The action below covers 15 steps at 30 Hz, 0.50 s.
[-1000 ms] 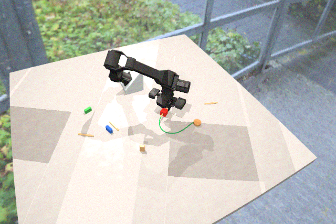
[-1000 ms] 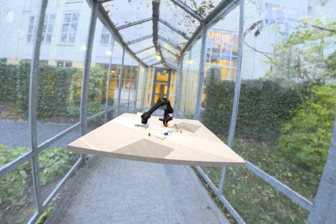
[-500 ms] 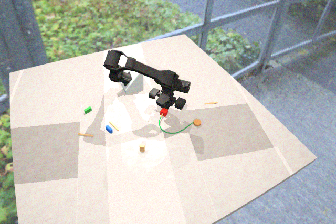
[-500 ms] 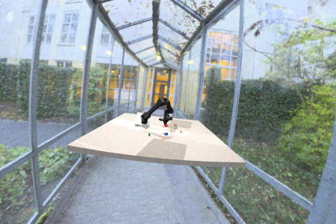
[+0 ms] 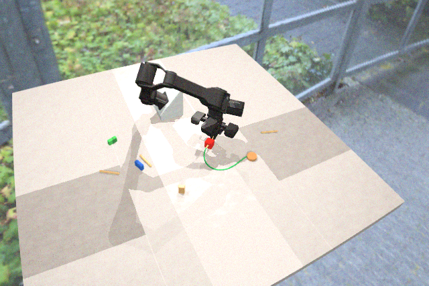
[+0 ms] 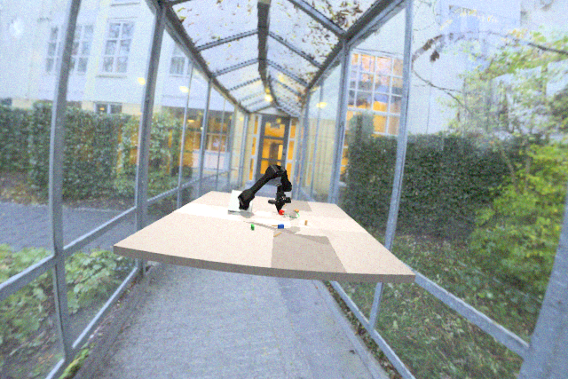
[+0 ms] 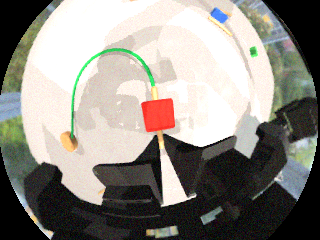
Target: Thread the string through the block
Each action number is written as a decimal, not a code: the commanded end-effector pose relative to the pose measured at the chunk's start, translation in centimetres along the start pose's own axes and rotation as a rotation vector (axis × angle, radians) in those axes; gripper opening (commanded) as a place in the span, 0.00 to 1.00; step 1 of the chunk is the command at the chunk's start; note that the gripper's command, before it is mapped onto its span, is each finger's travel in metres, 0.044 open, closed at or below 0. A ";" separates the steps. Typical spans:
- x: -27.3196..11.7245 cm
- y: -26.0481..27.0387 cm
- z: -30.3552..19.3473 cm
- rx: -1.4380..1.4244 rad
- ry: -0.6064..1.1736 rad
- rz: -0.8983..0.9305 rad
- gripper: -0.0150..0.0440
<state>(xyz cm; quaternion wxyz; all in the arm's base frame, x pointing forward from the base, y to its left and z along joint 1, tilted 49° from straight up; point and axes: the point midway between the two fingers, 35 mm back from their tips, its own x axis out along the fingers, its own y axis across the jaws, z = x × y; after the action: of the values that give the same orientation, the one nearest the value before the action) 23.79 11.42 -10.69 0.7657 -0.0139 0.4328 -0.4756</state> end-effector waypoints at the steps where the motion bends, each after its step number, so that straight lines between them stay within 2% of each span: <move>1: -0.1 0.0 -0.6 -0.002 0.002 -0.001 0.25; 15: 0.0 0.0 -2.2 -0.002 0.003 -0.003 0.25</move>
<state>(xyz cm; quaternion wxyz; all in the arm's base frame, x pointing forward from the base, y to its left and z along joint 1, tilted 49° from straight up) 22.58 12.02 -11.72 0.7646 -0.0161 0.4340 -0.4762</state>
